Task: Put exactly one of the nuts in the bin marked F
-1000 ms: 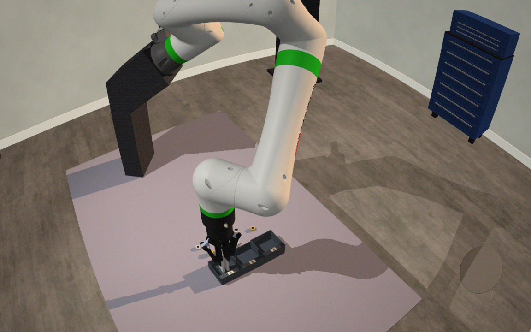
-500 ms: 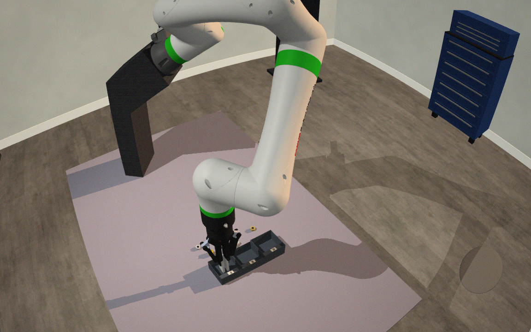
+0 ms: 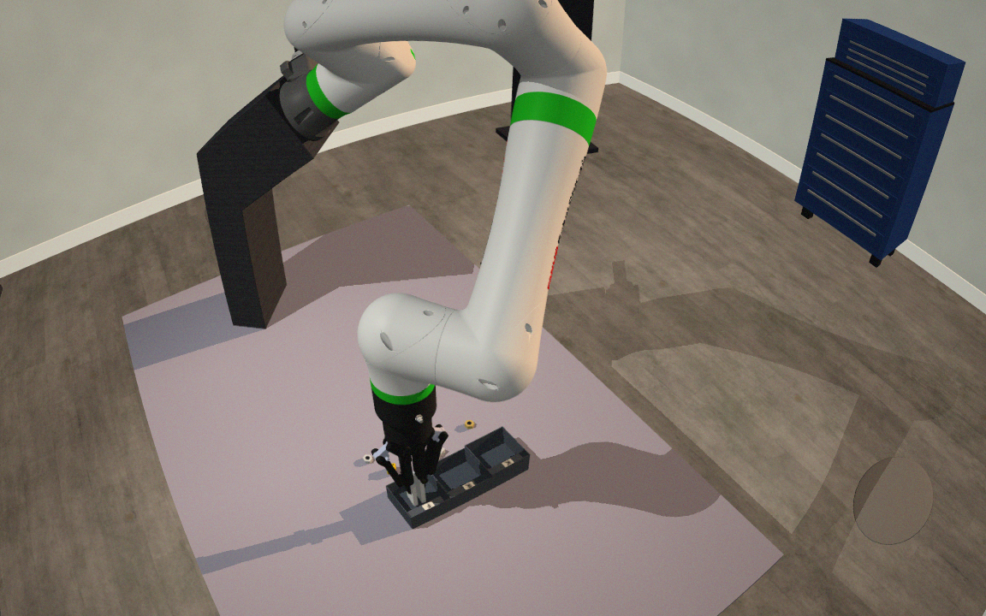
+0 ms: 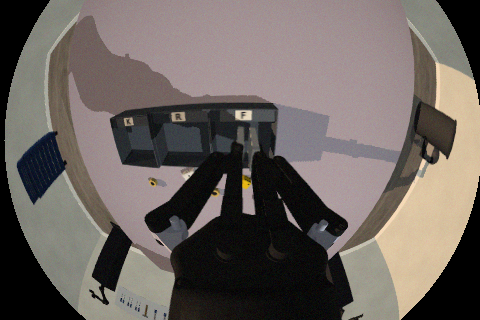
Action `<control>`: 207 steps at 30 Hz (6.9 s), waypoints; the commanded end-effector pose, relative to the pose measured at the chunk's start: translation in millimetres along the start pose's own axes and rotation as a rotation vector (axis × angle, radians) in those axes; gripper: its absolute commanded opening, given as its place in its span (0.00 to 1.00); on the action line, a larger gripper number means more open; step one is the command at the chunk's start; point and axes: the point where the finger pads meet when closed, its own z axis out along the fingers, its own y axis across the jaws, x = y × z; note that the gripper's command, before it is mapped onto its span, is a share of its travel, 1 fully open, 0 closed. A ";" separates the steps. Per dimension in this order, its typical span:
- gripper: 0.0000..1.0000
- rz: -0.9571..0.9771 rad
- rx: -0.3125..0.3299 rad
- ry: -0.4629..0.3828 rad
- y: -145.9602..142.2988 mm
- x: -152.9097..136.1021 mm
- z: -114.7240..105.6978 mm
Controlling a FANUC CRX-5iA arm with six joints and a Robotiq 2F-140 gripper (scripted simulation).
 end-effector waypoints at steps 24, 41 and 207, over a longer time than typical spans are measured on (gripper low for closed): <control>0.05 0.000 0.000 0.000 0.2 0.2 -36.1; 0.05 0.000 0.000 0.000 -24.7 -2.0 -59.5; 0.05 0.000 0.000 0.000 -166.9 -16.5 -35.4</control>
